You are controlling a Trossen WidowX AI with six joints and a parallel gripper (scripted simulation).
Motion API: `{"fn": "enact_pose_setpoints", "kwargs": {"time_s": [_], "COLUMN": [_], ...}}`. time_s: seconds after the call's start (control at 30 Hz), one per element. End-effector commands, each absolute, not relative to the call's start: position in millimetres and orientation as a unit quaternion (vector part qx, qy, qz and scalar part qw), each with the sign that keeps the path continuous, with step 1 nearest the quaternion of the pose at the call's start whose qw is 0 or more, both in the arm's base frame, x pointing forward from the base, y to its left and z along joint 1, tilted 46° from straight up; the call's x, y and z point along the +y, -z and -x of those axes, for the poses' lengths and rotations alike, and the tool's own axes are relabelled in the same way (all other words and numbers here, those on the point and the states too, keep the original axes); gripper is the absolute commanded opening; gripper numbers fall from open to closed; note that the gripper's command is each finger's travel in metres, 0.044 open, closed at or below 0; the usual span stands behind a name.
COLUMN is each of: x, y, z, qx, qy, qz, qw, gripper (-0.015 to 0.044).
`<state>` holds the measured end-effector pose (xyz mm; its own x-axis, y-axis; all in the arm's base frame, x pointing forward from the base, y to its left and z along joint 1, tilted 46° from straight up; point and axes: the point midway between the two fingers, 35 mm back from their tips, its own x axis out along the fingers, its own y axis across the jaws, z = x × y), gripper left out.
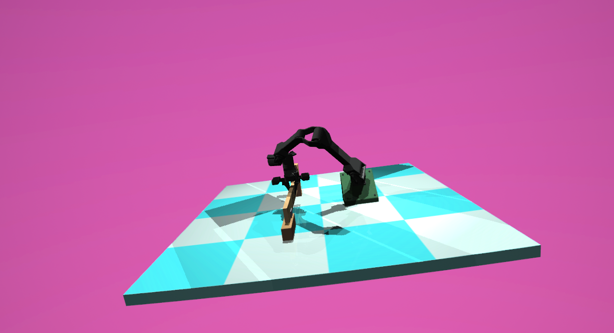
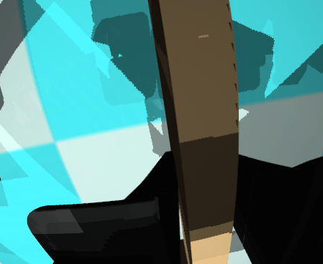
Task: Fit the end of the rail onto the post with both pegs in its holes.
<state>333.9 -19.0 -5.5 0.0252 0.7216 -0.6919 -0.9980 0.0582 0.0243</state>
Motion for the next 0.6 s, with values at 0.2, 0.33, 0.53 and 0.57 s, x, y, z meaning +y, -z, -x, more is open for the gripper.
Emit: {"fn": "enact_pose_setpoints", "kwargs": {"time_s": [0.2, 0.33, 0.53, 0.57], "x": [-27.6, -26.3, -24.1, -23.7], "y": [-3.4, -2.1, 0.0, 0.4], "z": [-337.8, -337.9, -337.7, -337.7], "qx": [0.275, 0.275, 0.275, 0.275], "qy": [-0.632, -0.632, -0.632, -0.632], "qz": [0.253, 0.253, 0.253, 0.253], "qw": [0.678, 0.678, 0.679, 0.679], "gripper": [0.0, 0.0, 0.0, 0.0]}}
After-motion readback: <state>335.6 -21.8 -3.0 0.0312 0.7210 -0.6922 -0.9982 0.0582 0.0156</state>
